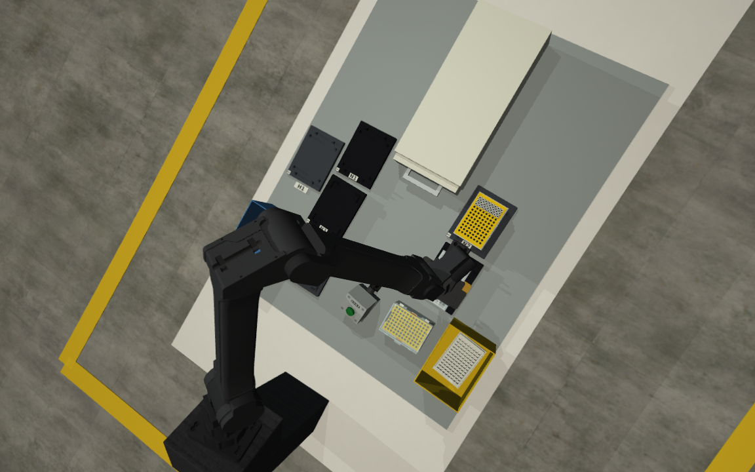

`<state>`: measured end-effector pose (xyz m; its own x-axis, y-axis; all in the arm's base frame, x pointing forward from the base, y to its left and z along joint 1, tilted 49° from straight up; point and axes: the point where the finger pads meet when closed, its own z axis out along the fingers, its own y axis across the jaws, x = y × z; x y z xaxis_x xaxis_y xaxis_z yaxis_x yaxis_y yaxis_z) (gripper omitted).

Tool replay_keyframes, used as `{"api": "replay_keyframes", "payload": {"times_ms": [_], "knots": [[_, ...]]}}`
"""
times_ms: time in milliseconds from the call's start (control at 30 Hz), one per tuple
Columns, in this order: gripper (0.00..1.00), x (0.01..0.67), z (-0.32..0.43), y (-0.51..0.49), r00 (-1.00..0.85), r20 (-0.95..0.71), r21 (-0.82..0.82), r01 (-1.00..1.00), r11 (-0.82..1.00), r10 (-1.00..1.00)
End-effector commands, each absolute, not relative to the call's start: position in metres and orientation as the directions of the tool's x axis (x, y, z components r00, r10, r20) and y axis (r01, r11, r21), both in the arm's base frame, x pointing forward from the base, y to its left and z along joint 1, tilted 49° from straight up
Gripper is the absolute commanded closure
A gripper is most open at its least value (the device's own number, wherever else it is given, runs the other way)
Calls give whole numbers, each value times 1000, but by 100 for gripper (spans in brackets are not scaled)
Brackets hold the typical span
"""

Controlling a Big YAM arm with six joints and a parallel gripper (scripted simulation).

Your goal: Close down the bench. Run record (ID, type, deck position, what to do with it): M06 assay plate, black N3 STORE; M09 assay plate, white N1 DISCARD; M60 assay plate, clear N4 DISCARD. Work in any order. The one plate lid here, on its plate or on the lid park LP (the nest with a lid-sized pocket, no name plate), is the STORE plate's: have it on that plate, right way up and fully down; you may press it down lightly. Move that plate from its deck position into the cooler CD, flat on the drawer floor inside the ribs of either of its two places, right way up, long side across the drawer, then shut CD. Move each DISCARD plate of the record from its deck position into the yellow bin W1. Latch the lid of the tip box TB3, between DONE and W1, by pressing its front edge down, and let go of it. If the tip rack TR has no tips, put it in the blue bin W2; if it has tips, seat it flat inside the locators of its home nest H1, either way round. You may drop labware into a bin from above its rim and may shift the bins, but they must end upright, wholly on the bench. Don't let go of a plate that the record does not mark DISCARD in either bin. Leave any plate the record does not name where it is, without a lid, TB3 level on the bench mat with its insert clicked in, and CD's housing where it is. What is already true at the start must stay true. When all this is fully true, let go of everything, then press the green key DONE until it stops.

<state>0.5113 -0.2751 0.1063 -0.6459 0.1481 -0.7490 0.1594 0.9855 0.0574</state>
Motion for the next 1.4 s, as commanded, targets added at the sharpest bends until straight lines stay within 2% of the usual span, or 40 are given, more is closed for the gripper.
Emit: {"api": "replay_keyframes", "payload": {"times_ms": [0,1067,1367], "knots": [[100,503,126,-285,-632,-763,39,165,985,137],[100,494,134,-278,-634,-761,46,160,986,139],[100,473,105,-295,-648,-751,35,154,987,128]]}}
